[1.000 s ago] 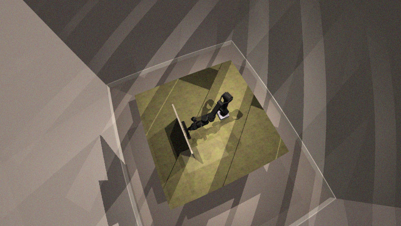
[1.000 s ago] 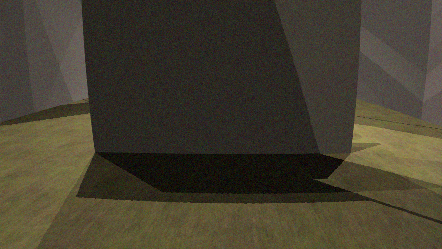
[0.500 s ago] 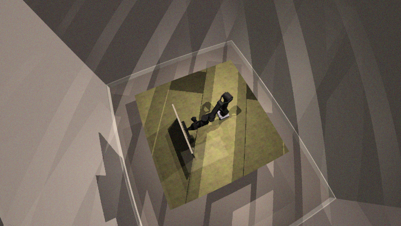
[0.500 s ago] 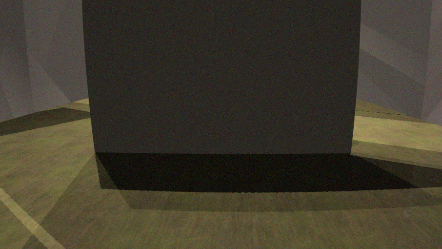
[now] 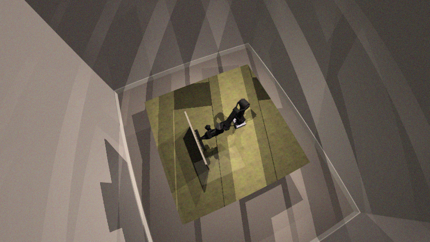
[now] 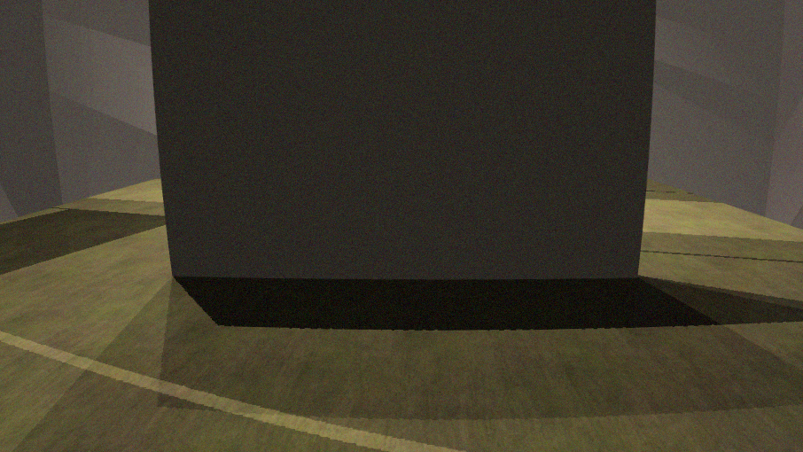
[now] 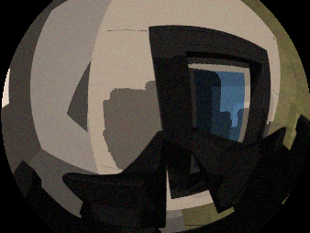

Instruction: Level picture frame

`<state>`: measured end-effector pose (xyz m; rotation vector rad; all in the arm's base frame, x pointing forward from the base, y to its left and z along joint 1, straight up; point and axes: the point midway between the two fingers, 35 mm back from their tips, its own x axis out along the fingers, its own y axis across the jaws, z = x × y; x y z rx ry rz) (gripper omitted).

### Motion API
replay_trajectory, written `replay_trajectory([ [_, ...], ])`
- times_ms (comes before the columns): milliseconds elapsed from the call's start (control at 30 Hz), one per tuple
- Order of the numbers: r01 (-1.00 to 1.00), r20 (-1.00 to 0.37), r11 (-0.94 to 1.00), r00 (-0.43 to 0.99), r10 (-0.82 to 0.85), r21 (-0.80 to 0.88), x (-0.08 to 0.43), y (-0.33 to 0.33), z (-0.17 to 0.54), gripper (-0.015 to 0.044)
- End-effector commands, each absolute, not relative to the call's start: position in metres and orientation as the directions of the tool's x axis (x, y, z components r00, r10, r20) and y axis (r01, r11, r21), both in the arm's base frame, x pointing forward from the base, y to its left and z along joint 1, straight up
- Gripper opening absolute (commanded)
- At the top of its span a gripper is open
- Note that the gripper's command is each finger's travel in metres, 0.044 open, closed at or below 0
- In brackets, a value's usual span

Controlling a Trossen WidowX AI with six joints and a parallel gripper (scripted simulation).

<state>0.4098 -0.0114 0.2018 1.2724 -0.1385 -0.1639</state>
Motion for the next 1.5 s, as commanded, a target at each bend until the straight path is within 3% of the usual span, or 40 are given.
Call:
replay_trajectory([
  [0,0.037,0.022,0.288,0.98,-0.198,0.957,0.4098,-0.0121,0.2043,0.0],
  [1467,0.037,0.022,0.289,0.98,-0.198,0.957,0.4086,-0.0176,0.206,0.0],
])
